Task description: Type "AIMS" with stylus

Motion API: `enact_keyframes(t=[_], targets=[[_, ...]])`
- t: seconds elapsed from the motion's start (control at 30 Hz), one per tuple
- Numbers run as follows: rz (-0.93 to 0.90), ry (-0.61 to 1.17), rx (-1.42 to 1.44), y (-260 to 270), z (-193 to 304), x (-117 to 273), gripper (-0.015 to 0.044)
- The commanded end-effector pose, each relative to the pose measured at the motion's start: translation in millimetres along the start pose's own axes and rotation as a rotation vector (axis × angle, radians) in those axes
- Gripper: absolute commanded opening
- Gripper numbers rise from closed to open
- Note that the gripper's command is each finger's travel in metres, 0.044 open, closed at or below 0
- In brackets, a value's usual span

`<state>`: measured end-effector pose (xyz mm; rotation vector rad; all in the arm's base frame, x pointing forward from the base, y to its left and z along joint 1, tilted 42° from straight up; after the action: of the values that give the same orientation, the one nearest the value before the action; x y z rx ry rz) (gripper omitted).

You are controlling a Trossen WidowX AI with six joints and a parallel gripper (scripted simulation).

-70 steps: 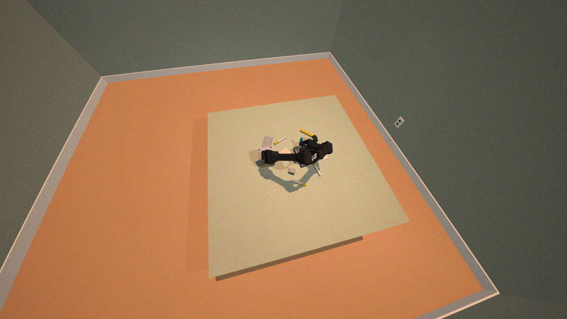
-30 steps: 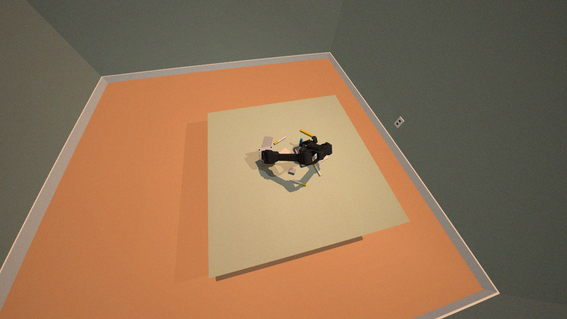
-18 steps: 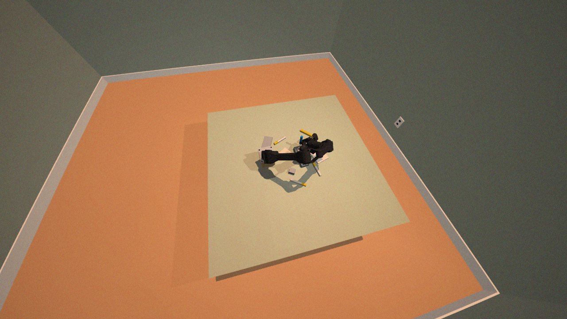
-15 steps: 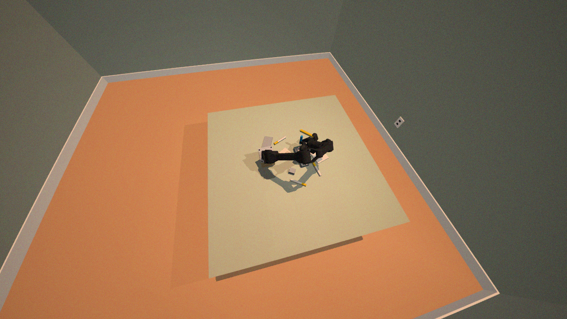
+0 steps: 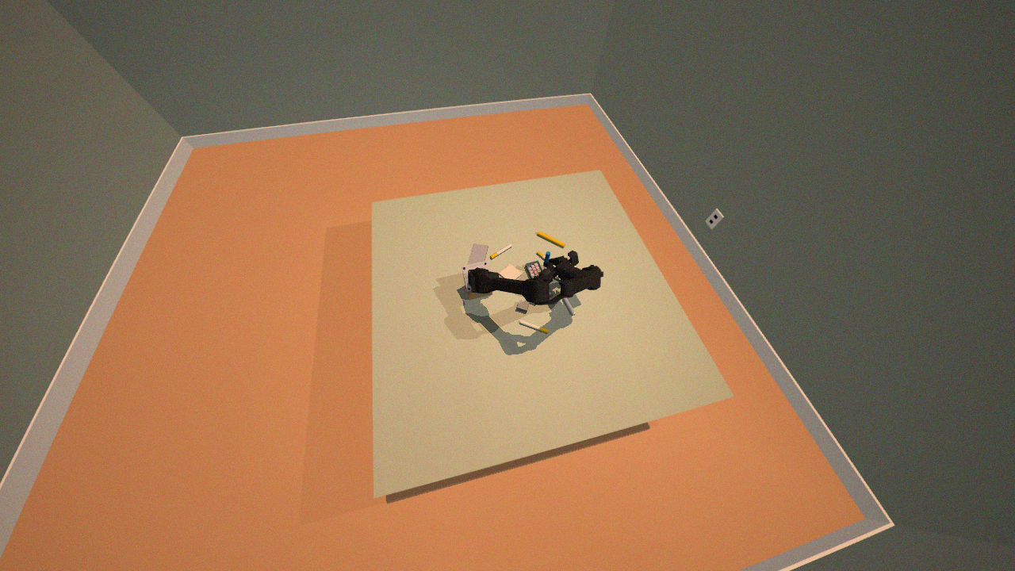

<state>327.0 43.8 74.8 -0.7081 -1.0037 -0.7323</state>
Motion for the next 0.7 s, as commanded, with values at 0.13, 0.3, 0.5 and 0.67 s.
enact_keyframes(t=[0.13,0.3,0.5,0.67], targets=[[-0.142,-0.014,-0.078,-32.4,-12.8,42.9,0.0],[-0.227,-0.032,-0.13,-53.9,-18.6,66.8,0.0],[-0.288,-0.046,-0.17,-69.6,-21.0,82.6,0.0],[-0.288,-0.046,-0.17,-69.6,-21.0,82.6,0.0]])
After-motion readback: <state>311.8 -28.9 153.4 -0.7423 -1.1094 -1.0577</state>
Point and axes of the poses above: the point midway between the two fingers, 35 mm back from their tips, its own x axis back along the fingers, its own y axis across the jaws, z = x × y, the point moved 5 cm from there along x, back along the fingers, and after that the axes turned 7 degrees about x, right-handed, at the moved point
